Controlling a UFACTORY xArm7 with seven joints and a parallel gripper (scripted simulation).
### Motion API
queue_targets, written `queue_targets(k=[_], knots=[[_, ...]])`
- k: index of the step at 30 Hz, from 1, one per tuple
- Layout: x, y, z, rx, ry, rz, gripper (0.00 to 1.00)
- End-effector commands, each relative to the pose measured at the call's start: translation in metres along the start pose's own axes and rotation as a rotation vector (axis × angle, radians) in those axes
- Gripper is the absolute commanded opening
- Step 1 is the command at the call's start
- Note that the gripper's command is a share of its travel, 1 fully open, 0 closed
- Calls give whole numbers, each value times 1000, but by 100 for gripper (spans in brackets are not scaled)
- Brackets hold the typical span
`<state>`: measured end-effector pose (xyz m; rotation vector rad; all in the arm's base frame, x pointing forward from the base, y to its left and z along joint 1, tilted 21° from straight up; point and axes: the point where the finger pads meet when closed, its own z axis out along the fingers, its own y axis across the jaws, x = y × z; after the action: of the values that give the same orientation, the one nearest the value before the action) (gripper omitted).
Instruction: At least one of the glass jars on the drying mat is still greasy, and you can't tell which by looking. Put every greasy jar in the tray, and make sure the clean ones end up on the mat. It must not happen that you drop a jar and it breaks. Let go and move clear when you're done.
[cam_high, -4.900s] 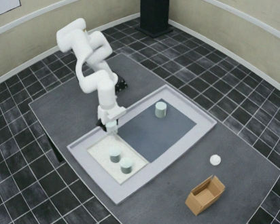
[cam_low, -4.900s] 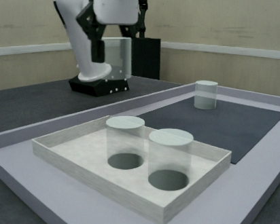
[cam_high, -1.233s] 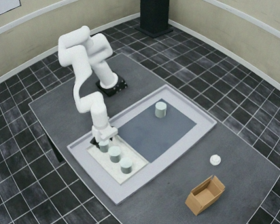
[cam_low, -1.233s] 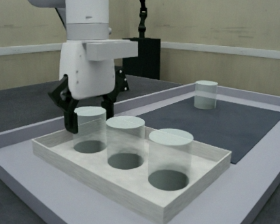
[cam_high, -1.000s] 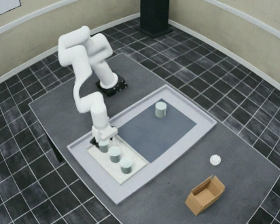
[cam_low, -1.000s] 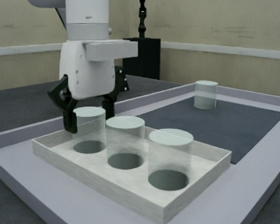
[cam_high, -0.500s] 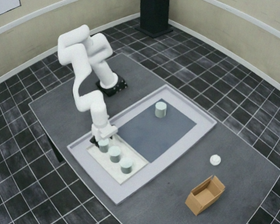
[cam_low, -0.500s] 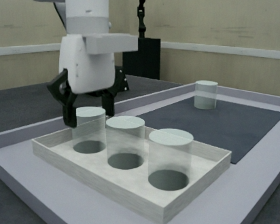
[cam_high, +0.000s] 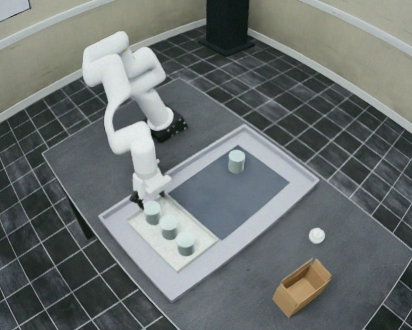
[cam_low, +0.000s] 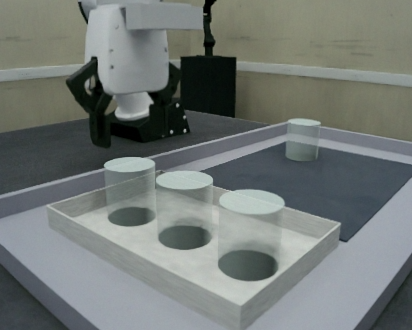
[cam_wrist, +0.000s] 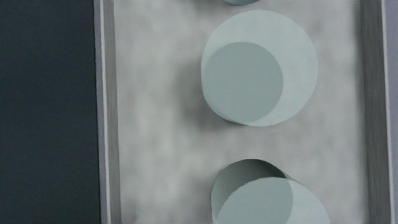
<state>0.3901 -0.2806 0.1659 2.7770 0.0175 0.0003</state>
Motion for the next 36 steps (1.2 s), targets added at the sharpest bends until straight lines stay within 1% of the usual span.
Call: queue_targets(k=[1, 6, 36], knots=[[2, 1, -20, -2, 5, 0, 100], [1, 0, -40, -2, 5, 0, 100], [1, 0, -40, -2, 5, 0, 100]])
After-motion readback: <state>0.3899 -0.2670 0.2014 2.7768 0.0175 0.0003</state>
